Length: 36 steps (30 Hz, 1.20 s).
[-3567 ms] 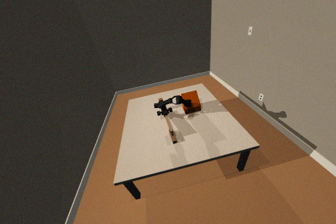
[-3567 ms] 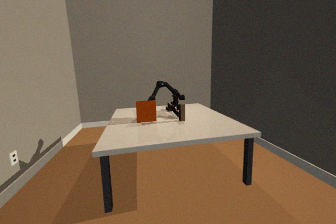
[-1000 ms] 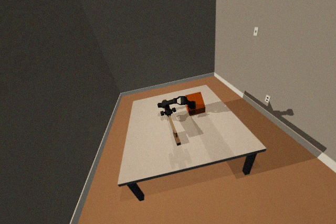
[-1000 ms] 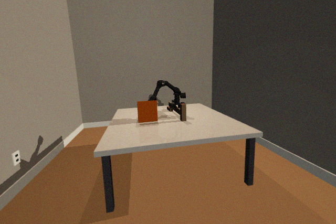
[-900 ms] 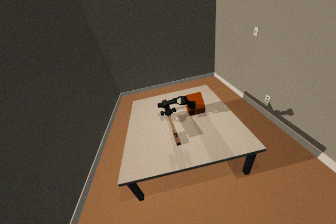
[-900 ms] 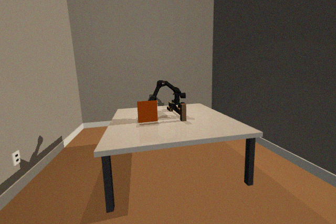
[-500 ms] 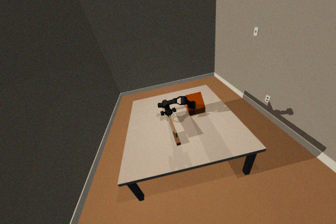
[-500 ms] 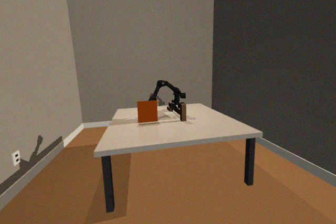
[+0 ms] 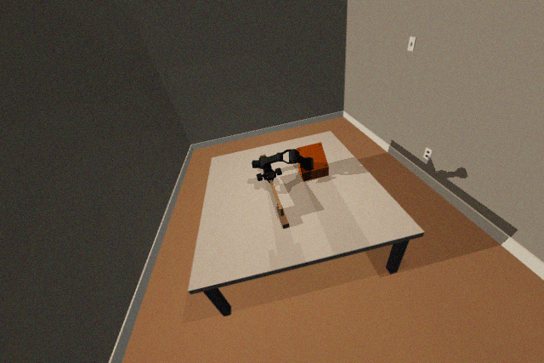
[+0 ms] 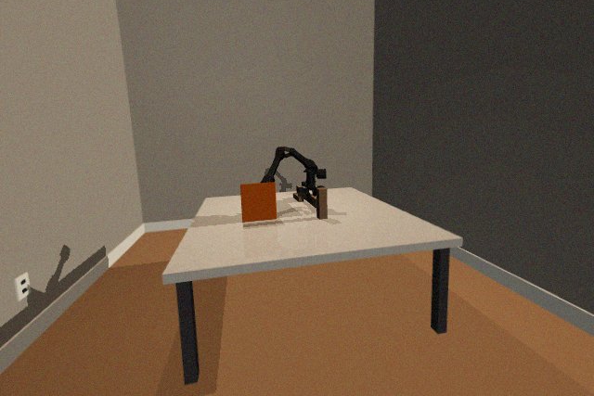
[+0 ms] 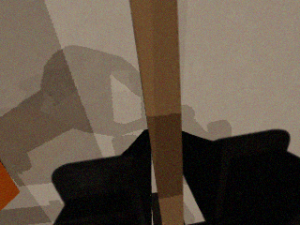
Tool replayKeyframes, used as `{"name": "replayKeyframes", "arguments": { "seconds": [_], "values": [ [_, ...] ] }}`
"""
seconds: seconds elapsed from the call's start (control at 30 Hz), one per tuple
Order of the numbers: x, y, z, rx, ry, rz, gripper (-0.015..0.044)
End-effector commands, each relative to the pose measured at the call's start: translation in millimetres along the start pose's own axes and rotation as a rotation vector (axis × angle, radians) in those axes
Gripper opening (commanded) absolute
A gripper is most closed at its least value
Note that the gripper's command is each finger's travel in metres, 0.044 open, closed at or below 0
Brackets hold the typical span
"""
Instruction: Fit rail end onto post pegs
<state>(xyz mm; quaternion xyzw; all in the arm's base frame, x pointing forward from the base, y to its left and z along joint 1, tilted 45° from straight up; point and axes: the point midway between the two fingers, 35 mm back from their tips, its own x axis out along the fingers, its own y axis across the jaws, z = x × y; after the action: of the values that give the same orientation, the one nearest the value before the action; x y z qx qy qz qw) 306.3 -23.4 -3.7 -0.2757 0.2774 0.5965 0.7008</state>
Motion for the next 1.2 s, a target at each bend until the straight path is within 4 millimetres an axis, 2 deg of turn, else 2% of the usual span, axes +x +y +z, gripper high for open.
{"name": "replayKeyframes", "arguments": {
  "seconds": [0.0, 1.17],
  "values": [
    [-1, -1, -1, -0.002, -0.009, -0.008, 0.0000],
    [-2, -4, -11, -0.002, -0.008, -0.008, 0.0000]
  ]
}}
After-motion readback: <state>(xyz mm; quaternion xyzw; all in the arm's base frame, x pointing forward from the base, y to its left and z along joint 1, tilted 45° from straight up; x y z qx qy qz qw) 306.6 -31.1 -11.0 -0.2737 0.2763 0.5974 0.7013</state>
